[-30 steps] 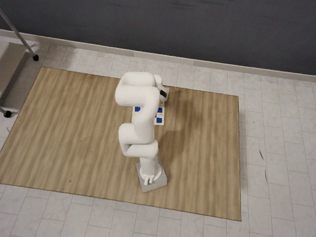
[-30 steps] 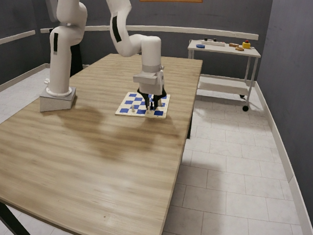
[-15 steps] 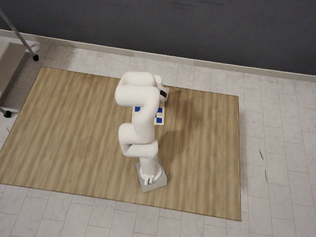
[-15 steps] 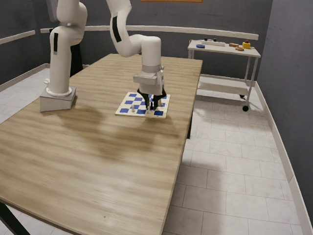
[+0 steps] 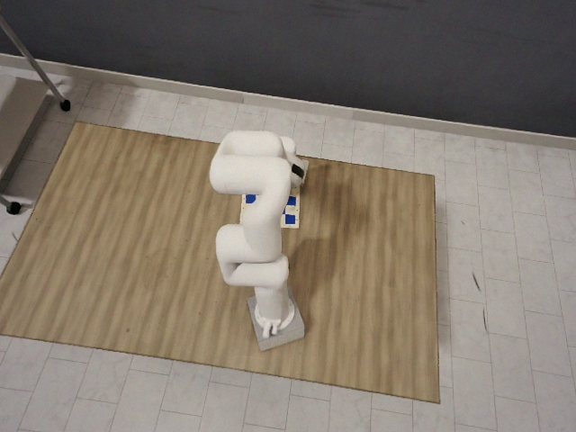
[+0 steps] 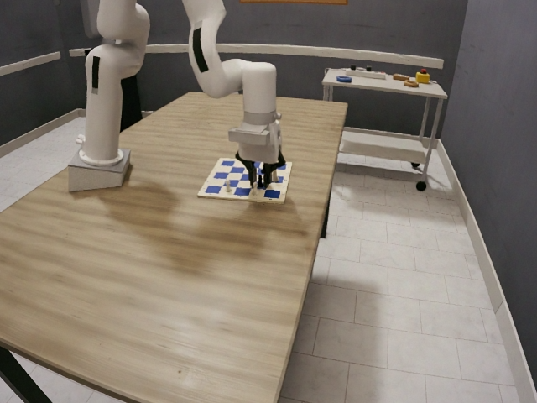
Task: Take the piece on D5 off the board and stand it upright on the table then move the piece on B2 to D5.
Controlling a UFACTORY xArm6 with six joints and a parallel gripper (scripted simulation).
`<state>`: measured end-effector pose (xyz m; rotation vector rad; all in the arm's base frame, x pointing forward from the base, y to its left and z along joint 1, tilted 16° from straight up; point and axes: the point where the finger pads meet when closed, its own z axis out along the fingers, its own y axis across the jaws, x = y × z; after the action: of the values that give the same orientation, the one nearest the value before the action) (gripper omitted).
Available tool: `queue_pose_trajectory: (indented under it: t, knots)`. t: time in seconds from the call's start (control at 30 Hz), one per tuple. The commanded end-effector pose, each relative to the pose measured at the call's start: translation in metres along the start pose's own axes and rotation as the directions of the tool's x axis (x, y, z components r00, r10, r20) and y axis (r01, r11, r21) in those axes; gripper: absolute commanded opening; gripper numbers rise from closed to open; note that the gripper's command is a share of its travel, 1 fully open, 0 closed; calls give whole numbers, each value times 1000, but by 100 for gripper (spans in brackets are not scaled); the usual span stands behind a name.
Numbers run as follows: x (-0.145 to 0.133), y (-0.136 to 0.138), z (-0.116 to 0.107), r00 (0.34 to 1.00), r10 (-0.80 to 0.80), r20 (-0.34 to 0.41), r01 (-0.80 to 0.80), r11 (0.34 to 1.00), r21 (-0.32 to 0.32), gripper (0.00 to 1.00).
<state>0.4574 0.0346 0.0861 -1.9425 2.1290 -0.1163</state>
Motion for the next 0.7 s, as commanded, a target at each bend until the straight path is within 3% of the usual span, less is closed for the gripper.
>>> queue_pose_trajectory:
  t: [0.0,0.1,0.13,0.67]
  knots:
    - [0,-1,-1,1000,0,0,0,1000,4,35]
    - [0,-1,-1,1000,0,0,0,1000,4,35]
    - [0,-1,-1,1000,0,0,0,1000,4,0]
    - [0,-1,-1,1000,0,0,0,1000,4,0]
